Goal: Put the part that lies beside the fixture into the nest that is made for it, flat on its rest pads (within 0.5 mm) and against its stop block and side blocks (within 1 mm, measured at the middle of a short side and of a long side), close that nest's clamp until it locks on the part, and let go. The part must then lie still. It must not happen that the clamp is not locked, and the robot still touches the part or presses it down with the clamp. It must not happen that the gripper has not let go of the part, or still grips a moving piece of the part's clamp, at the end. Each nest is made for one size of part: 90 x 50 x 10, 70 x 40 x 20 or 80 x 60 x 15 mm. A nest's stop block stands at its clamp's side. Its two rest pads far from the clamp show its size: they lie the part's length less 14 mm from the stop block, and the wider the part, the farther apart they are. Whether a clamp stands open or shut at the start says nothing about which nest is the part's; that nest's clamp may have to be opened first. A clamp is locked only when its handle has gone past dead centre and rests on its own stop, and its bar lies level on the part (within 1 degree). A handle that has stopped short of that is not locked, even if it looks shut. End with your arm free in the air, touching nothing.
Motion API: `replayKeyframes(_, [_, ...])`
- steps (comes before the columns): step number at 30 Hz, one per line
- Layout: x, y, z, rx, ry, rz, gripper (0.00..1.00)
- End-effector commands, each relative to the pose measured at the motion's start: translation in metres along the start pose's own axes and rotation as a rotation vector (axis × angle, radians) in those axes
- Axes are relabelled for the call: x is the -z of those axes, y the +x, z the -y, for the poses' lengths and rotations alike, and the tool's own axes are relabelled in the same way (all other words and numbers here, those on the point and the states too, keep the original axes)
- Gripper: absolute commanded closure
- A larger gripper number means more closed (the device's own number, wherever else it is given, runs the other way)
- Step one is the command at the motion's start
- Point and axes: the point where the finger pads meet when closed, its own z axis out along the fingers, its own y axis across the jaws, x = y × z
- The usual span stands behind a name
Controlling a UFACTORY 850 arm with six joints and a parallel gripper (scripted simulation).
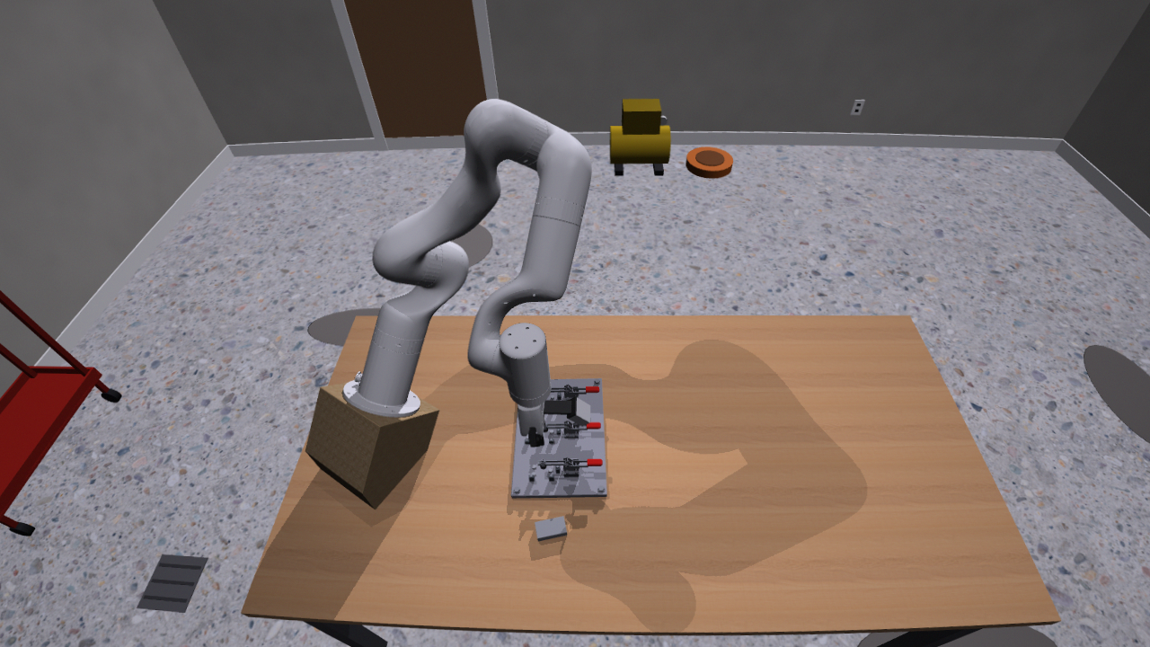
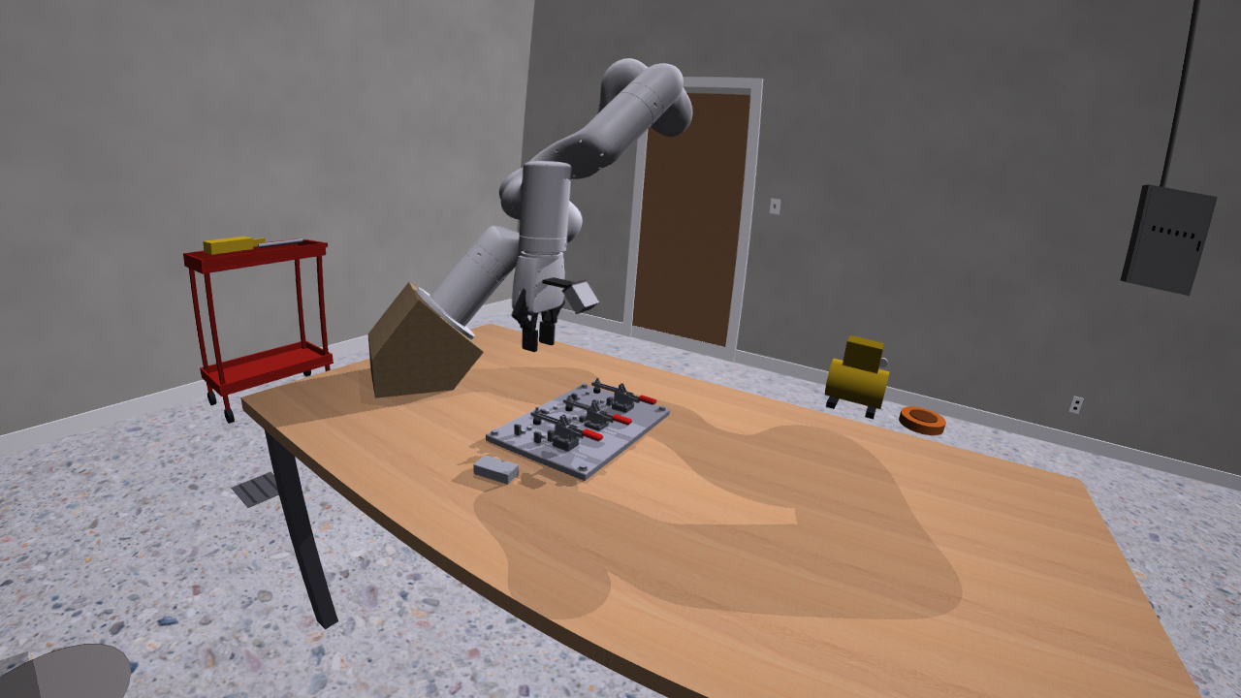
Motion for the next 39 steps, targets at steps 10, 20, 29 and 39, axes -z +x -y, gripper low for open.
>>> replayKeyframes(10, [0.001, 0.066, 0.000, 0.000, -0.001, -0.001, 0.53])
replayKeyframes(20, [0.001, 0.112, 0.000, 0.000, -0.001, -0.001, 0.53])
replayKeyframes(29, [0.001, 0.125, 0.000, 0.000, -0.001, -0.001, 0.53])
replayKeyframes(39, [-0.005, 0.125, 0.000, 0.000, -0.001, -0.001, 0.53])
